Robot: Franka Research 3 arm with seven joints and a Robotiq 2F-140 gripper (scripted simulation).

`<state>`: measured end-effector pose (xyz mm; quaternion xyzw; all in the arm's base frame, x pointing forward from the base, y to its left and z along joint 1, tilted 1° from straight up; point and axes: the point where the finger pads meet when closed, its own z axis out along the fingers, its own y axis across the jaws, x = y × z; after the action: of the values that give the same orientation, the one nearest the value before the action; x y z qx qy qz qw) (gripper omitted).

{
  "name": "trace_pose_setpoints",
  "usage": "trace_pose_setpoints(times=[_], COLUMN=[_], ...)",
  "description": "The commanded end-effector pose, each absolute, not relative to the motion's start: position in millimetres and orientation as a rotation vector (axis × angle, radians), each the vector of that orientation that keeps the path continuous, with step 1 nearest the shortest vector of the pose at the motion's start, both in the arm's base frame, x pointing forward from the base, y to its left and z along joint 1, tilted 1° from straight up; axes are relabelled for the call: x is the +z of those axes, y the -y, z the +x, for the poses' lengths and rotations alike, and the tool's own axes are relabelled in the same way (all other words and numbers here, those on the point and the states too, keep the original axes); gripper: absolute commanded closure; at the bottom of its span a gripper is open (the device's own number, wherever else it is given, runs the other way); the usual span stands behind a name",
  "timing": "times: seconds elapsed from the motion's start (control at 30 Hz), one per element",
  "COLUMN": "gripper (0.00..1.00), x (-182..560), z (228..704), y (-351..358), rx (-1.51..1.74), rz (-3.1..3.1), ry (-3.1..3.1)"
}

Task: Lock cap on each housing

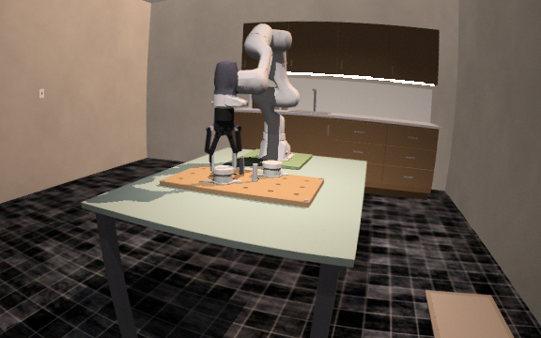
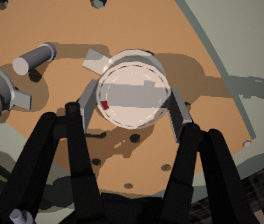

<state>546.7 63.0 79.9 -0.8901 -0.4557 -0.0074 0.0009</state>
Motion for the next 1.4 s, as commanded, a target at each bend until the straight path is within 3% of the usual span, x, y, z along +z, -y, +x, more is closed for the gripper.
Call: trace_pose_setpoints(times=[0.0, 1.37], gripper=[0.9, 0.9], x=[78, 78], z=[547, 551], y=[-56, -34], rx=[-0.018, -0.018], rz=[-2.784, -2.784], ry=[1.446, 1.446])
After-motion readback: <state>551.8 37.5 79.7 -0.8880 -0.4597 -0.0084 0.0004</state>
